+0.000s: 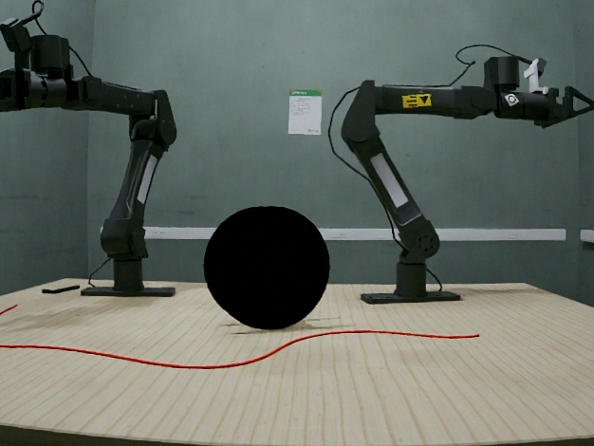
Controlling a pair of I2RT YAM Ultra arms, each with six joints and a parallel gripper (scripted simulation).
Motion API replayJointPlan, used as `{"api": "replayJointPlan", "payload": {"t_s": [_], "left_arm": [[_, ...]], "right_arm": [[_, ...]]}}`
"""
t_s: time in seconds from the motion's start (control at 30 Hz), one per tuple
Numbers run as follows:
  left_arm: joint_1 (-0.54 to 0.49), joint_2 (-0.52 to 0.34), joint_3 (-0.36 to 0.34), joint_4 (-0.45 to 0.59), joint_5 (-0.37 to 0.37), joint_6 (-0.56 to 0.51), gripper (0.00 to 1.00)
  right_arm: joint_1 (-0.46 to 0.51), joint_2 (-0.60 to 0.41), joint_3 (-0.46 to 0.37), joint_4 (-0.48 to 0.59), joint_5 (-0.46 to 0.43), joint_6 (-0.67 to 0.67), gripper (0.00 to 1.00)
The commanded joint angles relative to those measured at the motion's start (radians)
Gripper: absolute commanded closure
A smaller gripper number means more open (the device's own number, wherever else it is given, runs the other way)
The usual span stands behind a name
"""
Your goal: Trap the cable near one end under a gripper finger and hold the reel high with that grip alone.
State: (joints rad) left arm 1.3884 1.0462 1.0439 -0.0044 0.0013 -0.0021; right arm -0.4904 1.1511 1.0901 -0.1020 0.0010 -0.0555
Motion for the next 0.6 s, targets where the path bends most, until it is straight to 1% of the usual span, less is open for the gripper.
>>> {"api": "replayJointPlan", "payload": {"t_s": [0.0,0.23,0.3,0.33,0.57], "left_arm": [[-0.003,0.015,-0.011,0.002,-0.006,0.010,0.00],[-0.003,0.015,-0.011,0.002,-0.006,0.010,0.00],[-0.003,0.015,-0.011,0.002,-0.006,0.010,0.00],[-0.003,0.015,-0.011,0.002,-0.006,0.010,0.00],[-0.003,0.015,-0.011,0.002,-0.006,0.010,0.00]], "right_arm": [[-0.003,0.044,0.051,-0.088,-0.008,-0.050,0.70],[-0.005,0.163,0.119,-0.252,-0.009,-0.140,0.70],[-0.005,0.163,0.119,-0.252,-0.009,-0.140,0.70],[-0.003,0.190,0.141,-0.285,-0.005,-0.155,0.70],[-0.005,0.330,0.221,-0.484,-0.010,-0.264,0.70]]}}
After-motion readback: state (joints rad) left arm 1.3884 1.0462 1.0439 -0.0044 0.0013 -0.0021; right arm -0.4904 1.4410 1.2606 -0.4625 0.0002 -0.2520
